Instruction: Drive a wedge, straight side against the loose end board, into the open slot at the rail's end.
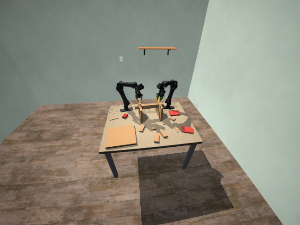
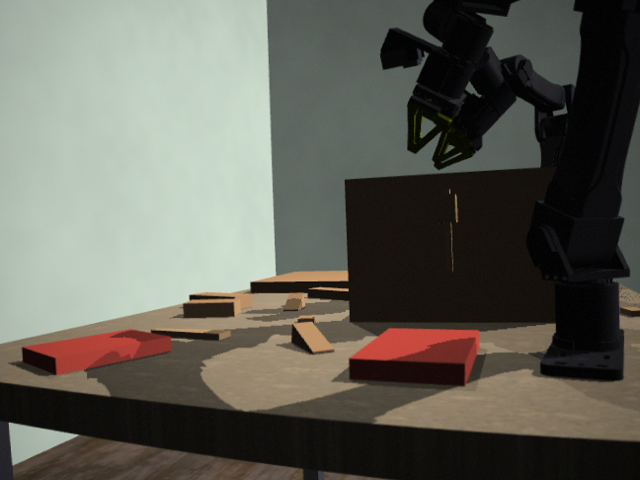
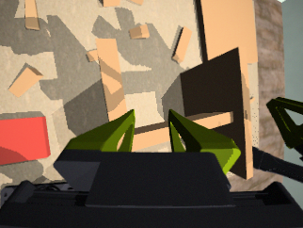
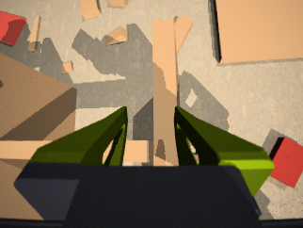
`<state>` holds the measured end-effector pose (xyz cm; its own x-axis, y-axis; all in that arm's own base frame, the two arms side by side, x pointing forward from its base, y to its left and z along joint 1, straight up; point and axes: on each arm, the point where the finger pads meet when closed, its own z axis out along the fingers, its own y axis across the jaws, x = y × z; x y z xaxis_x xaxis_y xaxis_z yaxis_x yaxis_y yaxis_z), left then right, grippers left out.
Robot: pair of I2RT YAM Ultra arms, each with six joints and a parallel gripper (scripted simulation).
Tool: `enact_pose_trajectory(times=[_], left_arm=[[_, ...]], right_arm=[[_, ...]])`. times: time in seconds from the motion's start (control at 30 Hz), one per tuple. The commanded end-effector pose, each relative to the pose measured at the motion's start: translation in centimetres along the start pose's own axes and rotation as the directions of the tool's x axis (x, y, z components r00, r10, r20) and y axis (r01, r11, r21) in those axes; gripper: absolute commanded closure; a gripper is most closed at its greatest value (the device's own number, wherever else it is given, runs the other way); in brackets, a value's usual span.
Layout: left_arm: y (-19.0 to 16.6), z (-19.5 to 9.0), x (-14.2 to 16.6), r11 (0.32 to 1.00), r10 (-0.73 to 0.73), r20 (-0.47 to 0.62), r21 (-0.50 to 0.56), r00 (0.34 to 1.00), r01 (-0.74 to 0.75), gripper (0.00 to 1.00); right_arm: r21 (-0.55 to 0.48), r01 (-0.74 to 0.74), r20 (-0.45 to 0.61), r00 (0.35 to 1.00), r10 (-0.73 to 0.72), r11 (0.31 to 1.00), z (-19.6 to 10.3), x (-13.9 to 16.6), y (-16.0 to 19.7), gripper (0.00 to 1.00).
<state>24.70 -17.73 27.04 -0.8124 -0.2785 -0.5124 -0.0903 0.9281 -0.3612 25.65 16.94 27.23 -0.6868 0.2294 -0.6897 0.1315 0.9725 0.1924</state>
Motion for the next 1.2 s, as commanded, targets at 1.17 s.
enact_pose_trajectory(times=[1.17], left_arm=[[8.0, -7.0, -22.1, 0.927, 0.334, 0.783, -0.175, 0.524, -0.331, 0.61]], right_arm=[[-0.036, 0.263, 0.683, 0.711, -0.168, 0.964, -0.9, -20.7, -9.5, 0.61]])
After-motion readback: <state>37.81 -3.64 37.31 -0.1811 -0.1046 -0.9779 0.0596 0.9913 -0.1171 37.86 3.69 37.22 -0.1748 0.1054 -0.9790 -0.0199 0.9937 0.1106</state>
